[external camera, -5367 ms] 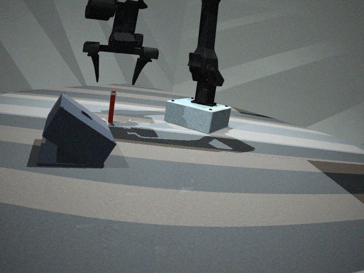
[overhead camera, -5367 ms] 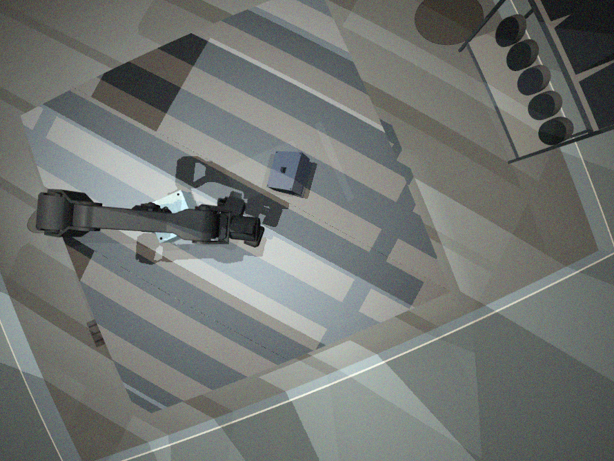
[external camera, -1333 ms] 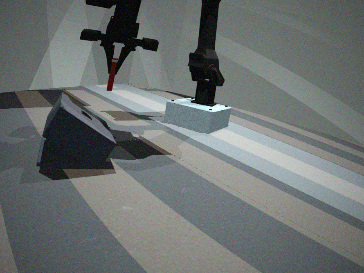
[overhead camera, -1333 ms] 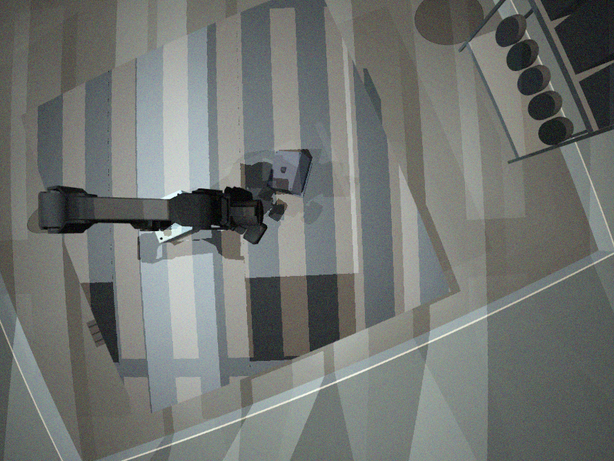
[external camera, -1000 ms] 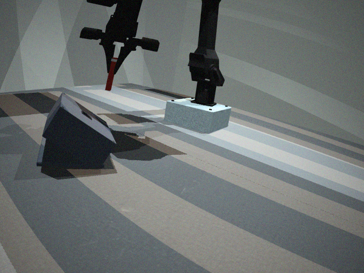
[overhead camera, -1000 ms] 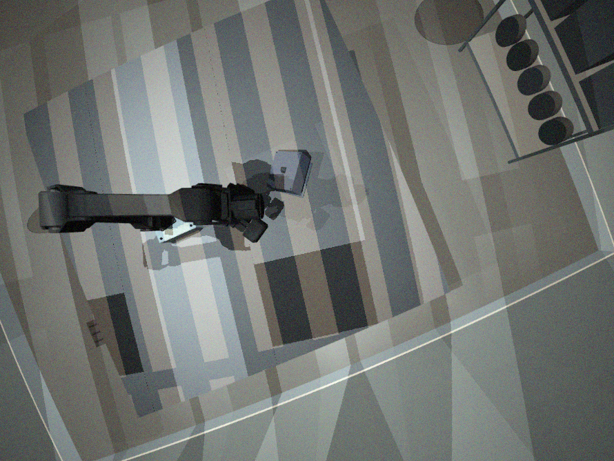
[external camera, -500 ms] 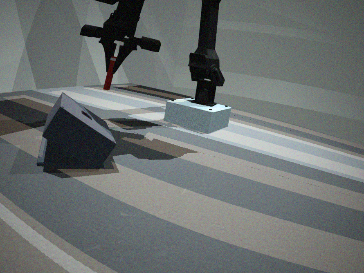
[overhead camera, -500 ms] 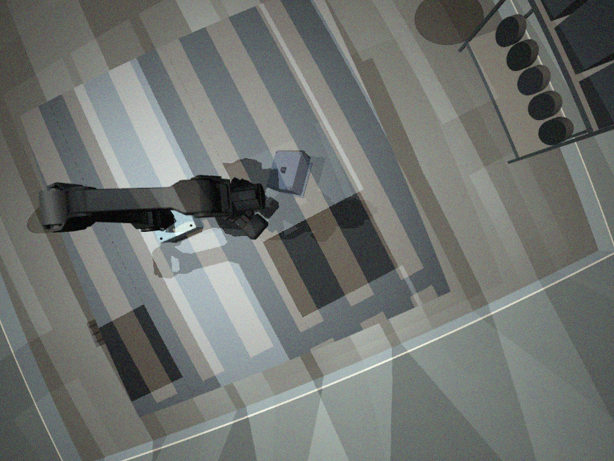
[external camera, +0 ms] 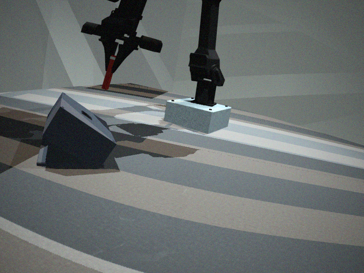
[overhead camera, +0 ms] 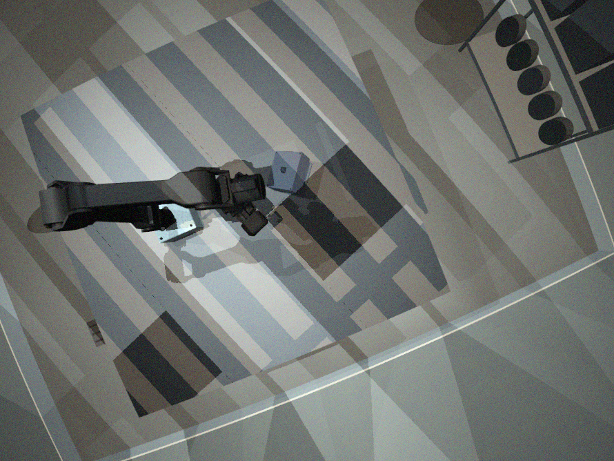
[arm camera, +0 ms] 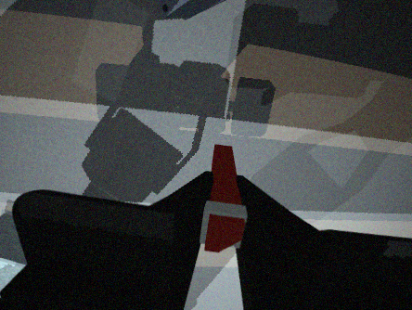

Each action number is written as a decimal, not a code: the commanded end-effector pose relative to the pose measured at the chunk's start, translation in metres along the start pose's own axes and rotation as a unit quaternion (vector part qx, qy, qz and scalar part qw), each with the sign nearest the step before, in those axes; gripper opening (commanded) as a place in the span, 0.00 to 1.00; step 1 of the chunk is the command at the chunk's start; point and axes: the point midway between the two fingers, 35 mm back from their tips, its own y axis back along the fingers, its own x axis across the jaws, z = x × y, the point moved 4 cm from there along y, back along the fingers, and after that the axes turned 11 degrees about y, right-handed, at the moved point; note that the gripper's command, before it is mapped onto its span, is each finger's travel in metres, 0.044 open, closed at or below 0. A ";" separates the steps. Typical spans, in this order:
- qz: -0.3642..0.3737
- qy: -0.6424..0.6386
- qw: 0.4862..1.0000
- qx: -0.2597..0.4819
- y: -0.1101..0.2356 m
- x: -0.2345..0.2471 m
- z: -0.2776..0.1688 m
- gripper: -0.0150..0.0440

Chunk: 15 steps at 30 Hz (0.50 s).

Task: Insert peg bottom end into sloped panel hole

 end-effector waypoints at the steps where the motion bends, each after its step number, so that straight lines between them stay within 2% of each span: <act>1: -0.007 -0.014 1.000 -0.001 0.002 0.000 0.004 0.25; 15: -0.024 -0.061 0.998 -0.006 0.005 0.004 0.017 0.25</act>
